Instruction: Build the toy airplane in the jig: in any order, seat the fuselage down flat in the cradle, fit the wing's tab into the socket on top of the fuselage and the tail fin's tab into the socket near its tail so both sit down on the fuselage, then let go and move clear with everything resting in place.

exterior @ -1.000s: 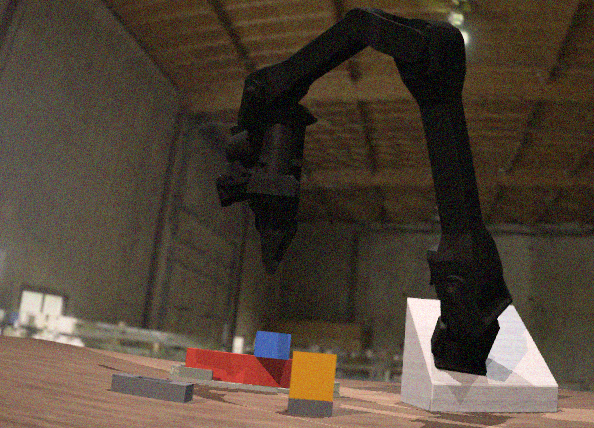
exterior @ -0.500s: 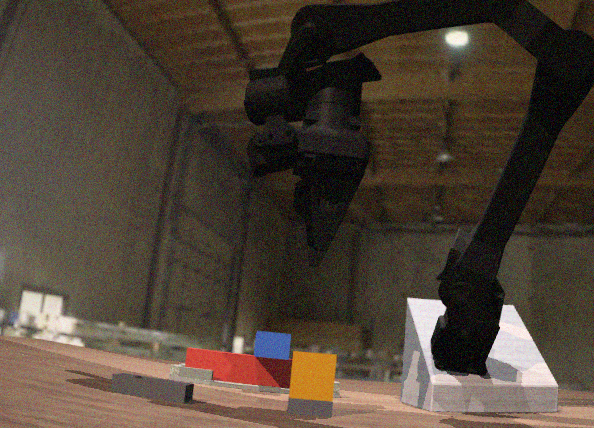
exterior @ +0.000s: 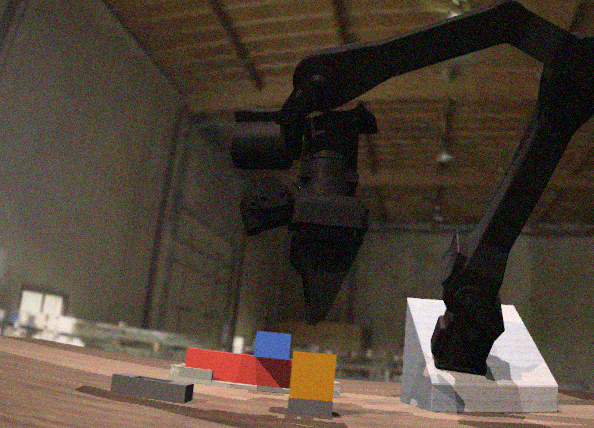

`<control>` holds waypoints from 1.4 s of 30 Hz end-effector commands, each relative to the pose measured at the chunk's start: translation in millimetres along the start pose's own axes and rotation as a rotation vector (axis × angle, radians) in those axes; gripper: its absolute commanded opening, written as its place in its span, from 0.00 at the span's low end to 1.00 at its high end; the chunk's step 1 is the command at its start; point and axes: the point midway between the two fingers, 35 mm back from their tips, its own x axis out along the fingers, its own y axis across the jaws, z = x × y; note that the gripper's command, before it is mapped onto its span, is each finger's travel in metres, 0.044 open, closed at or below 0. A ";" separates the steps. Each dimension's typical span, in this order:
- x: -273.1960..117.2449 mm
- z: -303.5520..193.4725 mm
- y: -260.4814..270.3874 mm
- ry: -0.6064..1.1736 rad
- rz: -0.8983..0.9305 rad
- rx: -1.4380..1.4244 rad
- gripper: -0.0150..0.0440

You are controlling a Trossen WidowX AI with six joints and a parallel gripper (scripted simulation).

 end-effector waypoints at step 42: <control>65.3 -2.5 2.1 0.004 0.008 0.000 0.82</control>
